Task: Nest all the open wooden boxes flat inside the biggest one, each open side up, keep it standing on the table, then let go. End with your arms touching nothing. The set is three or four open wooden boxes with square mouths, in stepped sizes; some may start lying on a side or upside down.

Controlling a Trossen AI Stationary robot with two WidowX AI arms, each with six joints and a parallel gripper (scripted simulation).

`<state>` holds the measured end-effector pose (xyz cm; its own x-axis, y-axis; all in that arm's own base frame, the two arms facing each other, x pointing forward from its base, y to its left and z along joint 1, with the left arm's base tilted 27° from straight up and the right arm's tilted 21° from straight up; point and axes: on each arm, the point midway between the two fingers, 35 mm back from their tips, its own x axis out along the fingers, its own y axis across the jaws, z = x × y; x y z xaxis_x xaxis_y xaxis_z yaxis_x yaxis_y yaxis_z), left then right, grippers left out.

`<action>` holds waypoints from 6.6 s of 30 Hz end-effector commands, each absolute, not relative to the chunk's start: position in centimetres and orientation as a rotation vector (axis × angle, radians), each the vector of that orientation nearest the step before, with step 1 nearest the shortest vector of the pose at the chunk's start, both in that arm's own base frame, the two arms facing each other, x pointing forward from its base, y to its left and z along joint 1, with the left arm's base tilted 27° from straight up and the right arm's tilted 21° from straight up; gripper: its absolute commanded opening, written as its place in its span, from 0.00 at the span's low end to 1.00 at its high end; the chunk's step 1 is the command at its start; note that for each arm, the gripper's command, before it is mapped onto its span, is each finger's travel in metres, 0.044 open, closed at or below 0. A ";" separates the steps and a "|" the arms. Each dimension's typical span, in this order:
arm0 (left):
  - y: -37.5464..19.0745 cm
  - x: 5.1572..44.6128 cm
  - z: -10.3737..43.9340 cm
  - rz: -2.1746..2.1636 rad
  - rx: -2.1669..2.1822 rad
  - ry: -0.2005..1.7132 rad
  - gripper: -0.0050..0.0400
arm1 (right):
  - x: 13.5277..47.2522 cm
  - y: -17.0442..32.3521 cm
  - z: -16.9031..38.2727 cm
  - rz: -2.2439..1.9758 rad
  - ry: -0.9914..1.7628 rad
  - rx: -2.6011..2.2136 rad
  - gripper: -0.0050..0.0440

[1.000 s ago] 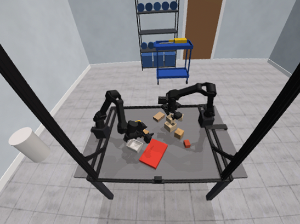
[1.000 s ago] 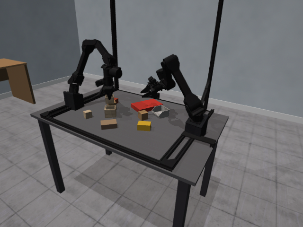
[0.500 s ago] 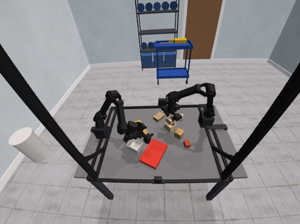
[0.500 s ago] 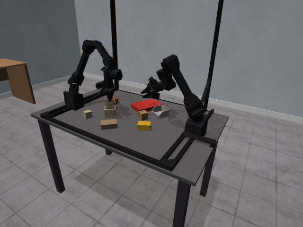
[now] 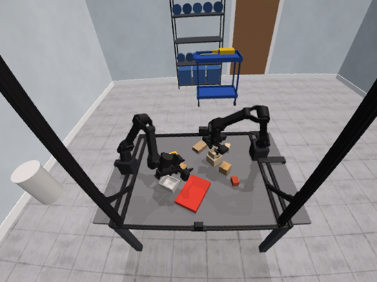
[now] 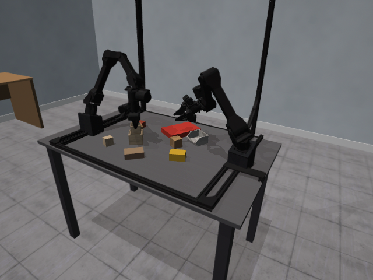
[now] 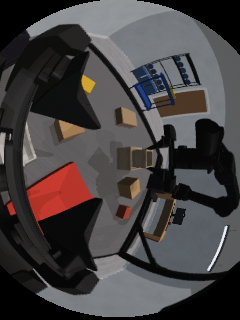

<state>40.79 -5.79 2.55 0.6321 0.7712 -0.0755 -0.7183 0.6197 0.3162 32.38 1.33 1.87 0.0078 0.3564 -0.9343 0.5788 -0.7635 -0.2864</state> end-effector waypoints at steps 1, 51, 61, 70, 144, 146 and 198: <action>-5.7 40.7 2.5 0.869 0.271 0.213 1.00 | 32.2 1.4 1.4 -1.860 0.989 2.091 0.10; -5.7 40.7 2.5 0.869 0.271 0.213 1.00 | 32.3 1.9 0.3 -1.860 0.989 2.091 0.10; -5.7 40.7 2.5 0.869 0.271 0.213 1.00 | 32.3 2.0 0.0 -1.860 0.989 2.090 0.10; -5.7 40.7 2.5 0.869 0.271 0.213 1.00 | 32.2 2.1 -0.3 -1.860 0.989 2.090 0.10; -5.7 40.7 2.5 0.869 0.271 0.213 1.00 | 32.2 2.4 -1.0 -1.859 0.990 2.087 0.74; -5.7 40.7 2.5 0.869 0.271 0.213 1.00 | 32.2 2.4 -1.0 -1.859 0.990 2.087 0.84; -5.7 40.7 2.5 0.869 0.271 0.213 1.00 | 32.4 0.9 2.6 -0.379 1.606 0.927 0.92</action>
<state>40.74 -5.77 2.48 0.6309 0.7722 -0.0748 -0.7185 0.6179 0.3192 32.13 1.14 1.87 -0.0139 0.3592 -0.9331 0.8361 0.5160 0.1862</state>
